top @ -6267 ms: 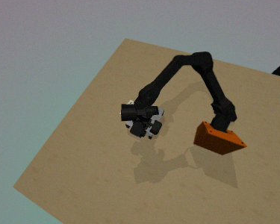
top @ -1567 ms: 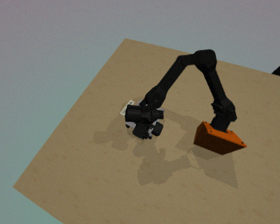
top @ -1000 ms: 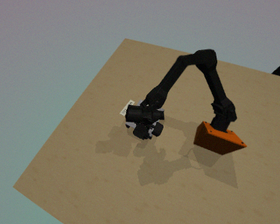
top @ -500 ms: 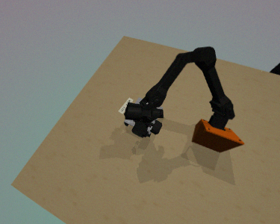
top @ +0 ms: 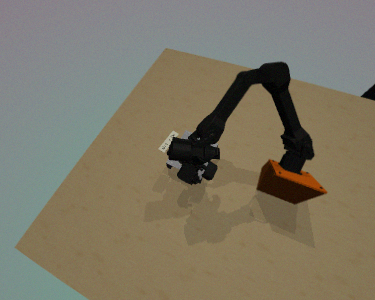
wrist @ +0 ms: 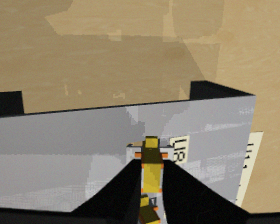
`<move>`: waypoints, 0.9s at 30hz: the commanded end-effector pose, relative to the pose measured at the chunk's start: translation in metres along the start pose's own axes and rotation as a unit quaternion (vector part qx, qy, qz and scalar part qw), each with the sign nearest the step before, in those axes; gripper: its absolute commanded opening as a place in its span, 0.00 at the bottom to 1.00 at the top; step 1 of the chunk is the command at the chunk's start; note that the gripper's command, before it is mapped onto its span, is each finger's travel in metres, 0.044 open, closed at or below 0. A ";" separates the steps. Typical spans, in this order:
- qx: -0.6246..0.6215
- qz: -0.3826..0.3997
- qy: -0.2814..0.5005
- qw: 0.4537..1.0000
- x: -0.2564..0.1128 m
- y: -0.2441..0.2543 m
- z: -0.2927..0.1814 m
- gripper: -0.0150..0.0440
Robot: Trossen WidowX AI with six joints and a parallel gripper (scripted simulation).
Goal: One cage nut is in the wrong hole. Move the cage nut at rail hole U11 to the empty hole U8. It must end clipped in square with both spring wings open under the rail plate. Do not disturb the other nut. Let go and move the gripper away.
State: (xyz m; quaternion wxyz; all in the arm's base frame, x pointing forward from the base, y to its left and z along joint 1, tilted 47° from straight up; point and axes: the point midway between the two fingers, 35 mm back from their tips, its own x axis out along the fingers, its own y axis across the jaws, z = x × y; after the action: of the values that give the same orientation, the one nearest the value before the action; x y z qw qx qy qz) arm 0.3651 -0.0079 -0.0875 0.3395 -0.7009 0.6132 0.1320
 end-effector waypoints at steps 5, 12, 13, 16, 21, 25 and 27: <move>-0.002 -0.005 0.002 1.000 0.000 0.000 -0.001 0.30; -0.001 -0.010 0.002 1.000 0.000 0.001 -0.001 0.30; -0.001 -0.011 0.002 1.000 0.000 0.002 -0.001 0.30; -0.001 -0.012 0.002 1.000 0.000 0.002 -0.001 0.30; -0.001 -0.012 0.002 1.000 0.000 0.002 -0.001 0.30; -0.001 -0.013 0.002 1.000 0.000 0.002 -0.001 0.30; -0.001 -0.014 0.002 1.000 0.000 0.003 -0.001 0.30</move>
State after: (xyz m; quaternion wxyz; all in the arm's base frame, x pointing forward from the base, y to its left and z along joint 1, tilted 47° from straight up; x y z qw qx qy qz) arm 0.3622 -0.0085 -0.0881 0.3406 -0.7079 0.6053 0.1282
